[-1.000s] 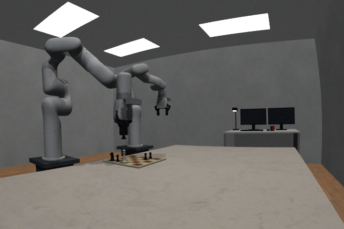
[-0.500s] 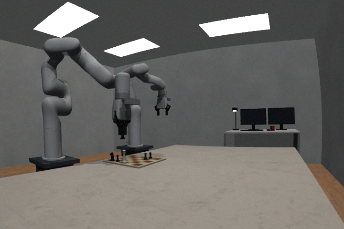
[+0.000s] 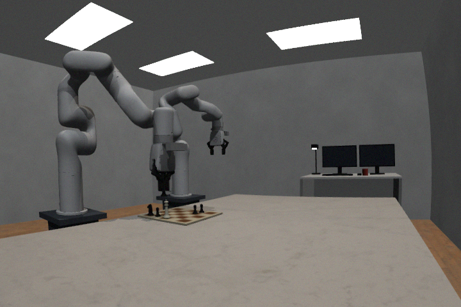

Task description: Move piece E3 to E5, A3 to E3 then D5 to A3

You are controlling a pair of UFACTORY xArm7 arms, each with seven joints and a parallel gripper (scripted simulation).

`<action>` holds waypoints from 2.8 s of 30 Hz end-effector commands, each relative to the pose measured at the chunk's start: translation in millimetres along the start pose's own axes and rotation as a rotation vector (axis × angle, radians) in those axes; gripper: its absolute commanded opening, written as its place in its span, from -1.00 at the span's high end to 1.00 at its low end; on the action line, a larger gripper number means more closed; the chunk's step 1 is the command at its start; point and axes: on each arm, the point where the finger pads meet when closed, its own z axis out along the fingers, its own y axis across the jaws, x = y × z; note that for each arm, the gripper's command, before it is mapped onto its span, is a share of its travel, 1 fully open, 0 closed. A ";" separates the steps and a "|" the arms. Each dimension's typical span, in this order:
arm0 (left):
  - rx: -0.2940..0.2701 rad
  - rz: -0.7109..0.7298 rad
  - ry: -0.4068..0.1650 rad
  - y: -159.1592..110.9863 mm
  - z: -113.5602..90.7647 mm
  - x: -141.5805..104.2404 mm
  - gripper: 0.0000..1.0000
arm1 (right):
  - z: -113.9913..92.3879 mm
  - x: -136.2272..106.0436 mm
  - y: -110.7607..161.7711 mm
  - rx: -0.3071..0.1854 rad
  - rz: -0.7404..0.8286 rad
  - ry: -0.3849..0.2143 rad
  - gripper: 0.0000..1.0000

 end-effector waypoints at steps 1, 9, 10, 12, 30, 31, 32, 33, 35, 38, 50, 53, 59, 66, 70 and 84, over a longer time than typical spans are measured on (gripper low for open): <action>-0.001 0.000 0.004 0.1 -1.6 1.1 -1.00 | 27.6 2.2 -1.3 0.001 0.001 0.005 1.00; -0.001 0.000 0.004 0.1 -1.6 1.1 -1.00 | 48.1 1.8 -1.2 0.001 0.001 0.005 1.00; -0.001 0.000 0.004 0.1 -1.6 1.1 -1.00 | 49.9 1.8 -1.2 0.001 0.001 0.005 1.00; -0.001 0.000 0.004 0.1 -1.6 1.1 -1.00 | 52.4 1.7 -1.1 0.001 0.001 0.005 1.00; -0.001 0.000 0.004 0.1 -1.6 1.1 -1.00 | 54.1 1.7 -1.1 0.001 0.001 0.005 1.00; -0.001 0.000 0.004 0.1 -1.6 1.1 -1.00 | 54.1 1.7 -1.1 0.001 0.001 0.005 1.00; -0.001 0.000 0.004 0.1 -1.6 1.1 -1.00 | 54.1 1.7 -1.1 0.001 0.001 0.005 1.00; -0.001 0.000 0.004 0.1 -1.6 1.1 -1.00 | 54.1 1.7 -1.1 0.001 0.001 0.005 1.00; -0.001 0.000 0.004 0.1 -1.6 1.1 -1.00 | 54.1 1.7 -1.1 0.001 0.001 0.005 1.00; -0.001 0.000 0.004 0.1 -1.6 1.1 -1.00 | 54.1 1.7 -1.1 0.001 0.001 0.005 1.00; -0.001 0.000 0.004 0.1 -1.6 1.1 -1.00 | 54.1 1.7 -1.1 0.001 0.001 0.005 1.00; -0.001 0.000 0.004 0.1 -1.6 1.1 -1.00 | 54.1 1.7 -1.1 0.001 0.001 0.005 1.00; -0.001 0.000 0.004 0.1 -1.6 1.1 -1.00 | 54.5 1.7 -1.1 0.001 0.001 0.005 1.00; -0.001 0.000 0.004 0.1 -1.6 1.1 -1.00 | 56.4 1.7 -1.1 0.001 0.001 0.005 1.00; -0.001 0.000 0.004 0.1 -1.6 1.1 -1.00 | 57.5 1.7 -1.1 0.001 0.001 0.005 1.00; -0.001 0.000 0.004 0.1 -1.6 1.1 -1.00 | 58.2 1.7 -1.1 0.001 0.001 0.005 1.00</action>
